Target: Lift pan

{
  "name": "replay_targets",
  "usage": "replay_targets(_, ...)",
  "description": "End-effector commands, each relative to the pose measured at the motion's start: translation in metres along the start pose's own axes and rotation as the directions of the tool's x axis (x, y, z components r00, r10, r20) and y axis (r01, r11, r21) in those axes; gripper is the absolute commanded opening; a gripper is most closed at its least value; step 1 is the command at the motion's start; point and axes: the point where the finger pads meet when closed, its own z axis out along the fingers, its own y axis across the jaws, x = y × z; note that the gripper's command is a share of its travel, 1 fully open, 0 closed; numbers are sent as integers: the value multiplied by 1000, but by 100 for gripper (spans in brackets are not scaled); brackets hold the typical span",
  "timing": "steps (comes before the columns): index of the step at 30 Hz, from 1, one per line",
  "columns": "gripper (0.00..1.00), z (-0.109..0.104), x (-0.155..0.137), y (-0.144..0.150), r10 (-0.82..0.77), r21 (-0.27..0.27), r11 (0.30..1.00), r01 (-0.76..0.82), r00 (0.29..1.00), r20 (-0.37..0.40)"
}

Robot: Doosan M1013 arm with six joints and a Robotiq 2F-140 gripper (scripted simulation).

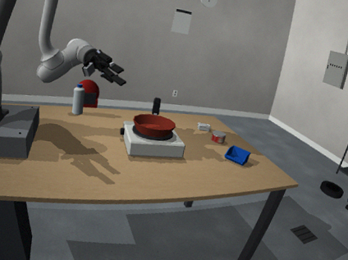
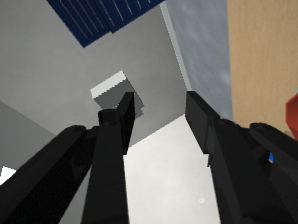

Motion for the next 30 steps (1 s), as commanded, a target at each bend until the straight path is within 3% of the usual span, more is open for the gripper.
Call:
replay_targets(1, 41, -3, -34, 24, -54, 4, 999, 54, 992, 116)
replay_targets(5, 41, -14, -67, 55, -109, 4, 994, 112, 966, 233)
replay_targets(7, 41, -14, -67, 55, -109, 4, 994, 112, 966, 233)
replay_targets(8, 41, -24, -88, 79, -144, 5, 989, 151, 939, 311)
replay_targets(22, 41, -99, -158, 201, -258, 16, 947, 321, 728, 635)
replay_targets(30, 41, -117, -166, 226, -269, 20, 936, 352, 674, 688)
